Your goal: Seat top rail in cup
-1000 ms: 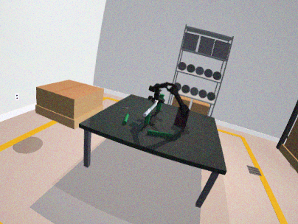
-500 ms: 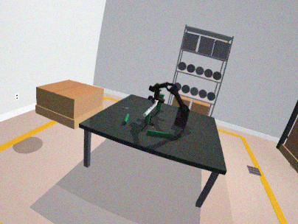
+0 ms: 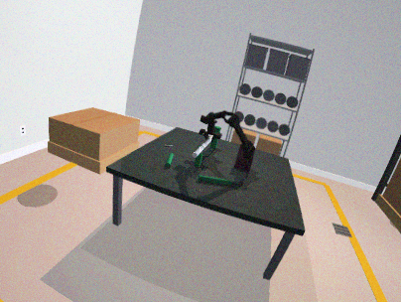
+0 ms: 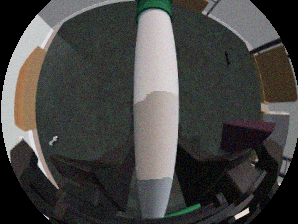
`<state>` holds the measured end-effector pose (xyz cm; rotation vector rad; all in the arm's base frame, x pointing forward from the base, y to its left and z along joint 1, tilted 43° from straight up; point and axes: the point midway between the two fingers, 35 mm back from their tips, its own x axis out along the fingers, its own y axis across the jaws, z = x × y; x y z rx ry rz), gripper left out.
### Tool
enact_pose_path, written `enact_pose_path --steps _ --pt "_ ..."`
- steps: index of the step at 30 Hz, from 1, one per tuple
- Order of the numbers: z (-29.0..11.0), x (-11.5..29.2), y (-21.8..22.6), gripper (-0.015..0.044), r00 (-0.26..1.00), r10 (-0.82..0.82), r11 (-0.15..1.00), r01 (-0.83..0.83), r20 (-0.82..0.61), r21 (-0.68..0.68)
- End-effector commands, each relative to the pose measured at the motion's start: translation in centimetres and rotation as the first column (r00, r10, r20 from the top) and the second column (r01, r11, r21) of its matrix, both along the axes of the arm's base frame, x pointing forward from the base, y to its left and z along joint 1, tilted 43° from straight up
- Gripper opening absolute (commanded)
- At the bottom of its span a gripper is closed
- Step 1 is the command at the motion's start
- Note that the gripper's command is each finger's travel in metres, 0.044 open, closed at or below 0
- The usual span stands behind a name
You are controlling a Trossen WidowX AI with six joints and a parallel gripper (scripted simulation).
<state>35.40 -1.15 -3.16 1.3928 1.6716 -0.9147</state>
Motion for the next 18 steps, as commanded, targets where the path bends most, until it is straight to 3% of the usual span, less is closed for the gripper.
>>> enact_pose_path --steps 1,18 --pt "0.16 0.03 -0.63 0.0000 1.000 -0.004 1.000 0.004 0.004 -0.012" --pt "0.17 0.04 -0.93 0.0000 1.000 -0.004 1.000 0.005 0.004 -0.013"
